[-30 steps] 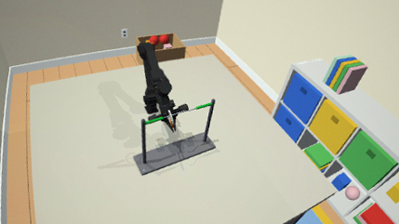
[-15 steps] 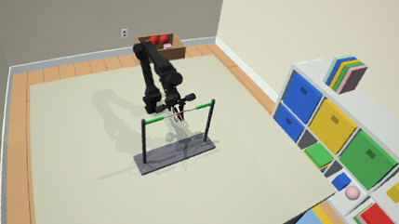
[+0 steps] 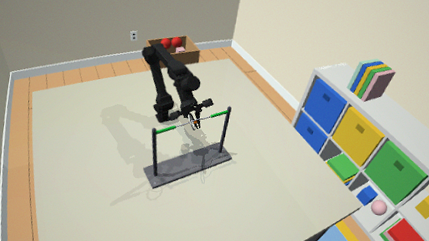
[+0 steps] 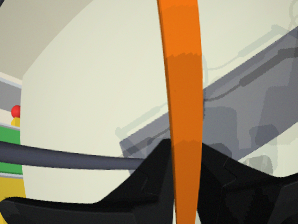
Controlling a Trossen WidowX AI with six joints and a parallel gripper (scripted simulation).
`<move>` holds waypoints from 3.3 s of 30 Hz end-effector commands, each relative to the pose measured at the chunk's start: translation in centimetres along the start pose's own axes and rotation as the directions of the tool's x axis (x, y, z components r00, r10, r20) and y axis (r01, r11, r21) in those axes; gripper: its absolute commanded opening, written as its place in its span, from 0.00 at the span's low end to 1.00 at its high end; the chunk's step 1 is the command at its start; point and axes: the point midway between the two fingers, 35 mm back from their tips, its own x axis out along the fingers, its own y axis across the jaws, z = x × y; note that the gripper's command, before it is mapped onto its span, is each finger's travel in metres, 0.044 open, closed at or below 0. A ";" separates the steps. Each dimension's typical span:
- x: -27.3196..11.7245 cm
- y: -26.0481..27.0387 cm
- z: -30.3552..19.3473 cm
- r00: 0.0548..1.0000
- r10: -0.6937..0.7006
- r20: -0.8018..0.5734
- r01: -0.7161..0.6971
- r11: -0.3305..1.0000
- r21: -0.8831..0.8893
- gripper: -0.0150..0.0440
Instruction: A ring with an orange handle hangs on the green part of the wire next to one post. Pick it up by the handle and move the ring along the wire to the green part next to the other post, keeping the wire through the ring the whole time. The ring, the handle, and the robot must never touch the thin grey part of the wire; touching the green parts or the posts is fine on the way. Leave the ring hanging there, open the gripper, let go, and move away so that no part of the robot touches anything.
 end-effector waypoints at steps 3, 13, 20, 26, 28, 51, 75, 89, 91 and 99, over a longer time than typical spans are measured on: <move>0.0 -0.9 0.2 1.000 -0.029 0.011 0.030 0.993 -0.111 0.00; -0.1 -3.2 0.8 0.996 -0.078 0.038 0.086 0.929 -0.360 0.00; -0.2 -5.1 1.8 0.992 -0.110 0.069 0.130 0.821 -0.556 0.00; -0.4 -6.5 2.9 0.987 -0.127 0.100 0.160 0.698 -0.698 0.00; -0.5 -6.9 3.3 0.985 -0.130 0.110 0.169 0.655 -0.736 0.00; -0.7 -8.3 4.2 0.979 -0.118 0.165 0.199 0.409 -0.891 0.00; 3.0 -3.7 -1.2 0.960 0.053 0.274 0.142 0.755 -0.640 0.00; 3.6 -0.8 -3.1 0.954 0.063 0.295 0.104 0.849 -0.518 0.00; 3.6 -0.5 -3.3 0.953 0.064 0.296 0.101 0.853 -0.511 0.00; 3.7 0.3 -3.7 0.952 0.067 0.299 0.096 0.861 -0.500 0.00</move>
